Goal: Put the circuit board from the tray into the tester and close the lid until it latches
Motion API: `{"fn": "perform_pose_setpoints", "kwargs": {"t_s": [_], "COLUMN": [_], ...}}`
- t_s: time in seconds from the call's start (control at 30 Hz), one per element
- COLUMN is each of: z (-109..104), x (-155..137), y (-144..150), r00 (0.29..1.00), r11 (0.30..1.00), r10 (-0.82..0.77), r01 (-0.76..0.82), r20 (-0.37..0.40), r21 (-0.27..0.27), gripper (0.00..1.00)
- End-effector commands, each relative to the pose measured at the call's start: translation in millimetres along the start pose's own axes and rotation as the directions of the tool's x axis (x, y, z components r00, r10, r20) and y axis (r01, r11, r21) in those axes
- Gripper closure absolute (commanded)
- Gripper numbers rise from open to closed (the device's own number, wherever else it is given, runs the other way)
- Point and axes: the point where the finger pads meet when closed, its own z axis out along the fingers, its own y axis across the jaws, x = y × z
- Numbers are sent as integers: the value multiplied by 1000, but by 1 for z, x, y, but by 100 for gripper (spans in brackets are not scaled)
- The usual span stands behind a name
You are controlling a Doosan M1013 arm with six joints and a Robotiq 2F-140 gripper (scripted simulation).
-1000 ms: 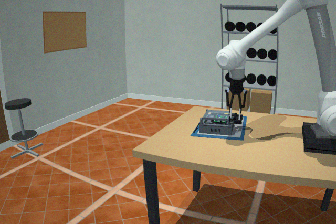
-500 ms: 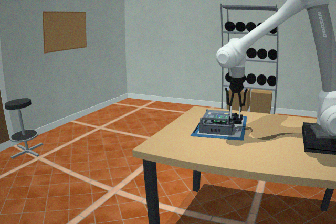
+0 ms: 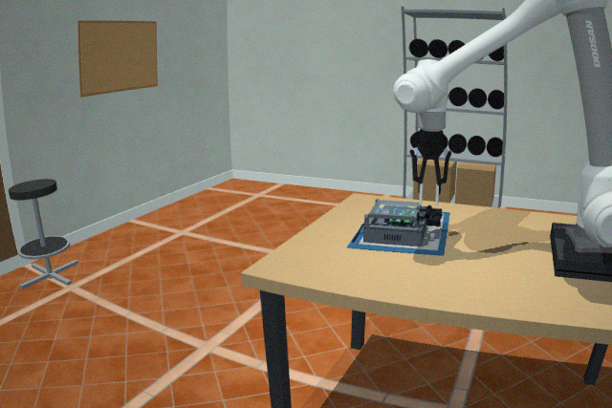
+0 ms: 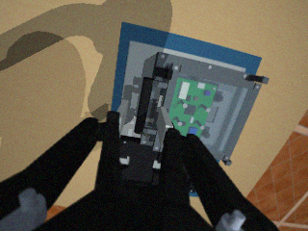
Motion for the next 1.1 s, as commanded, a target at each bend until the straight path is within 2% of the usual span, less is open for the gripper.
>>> {"fn": "perform_pose_setpoints", "kwargs": {"t_s": [0.0,0.27,0.6,1.07], "z": [-13,-37,-53,-59], "x": [0,0,0,0], "y": [0,0,0,0], "r00": [1000,1000,1000,1000], "r11": [1000,1000,1000,1000], "r10": [0,0,0,0], "r01": [0,0,0,0], "r20": [0,0,0,0], "r21": [0,0,0,0], "gripper": [70,70,70,70]}}
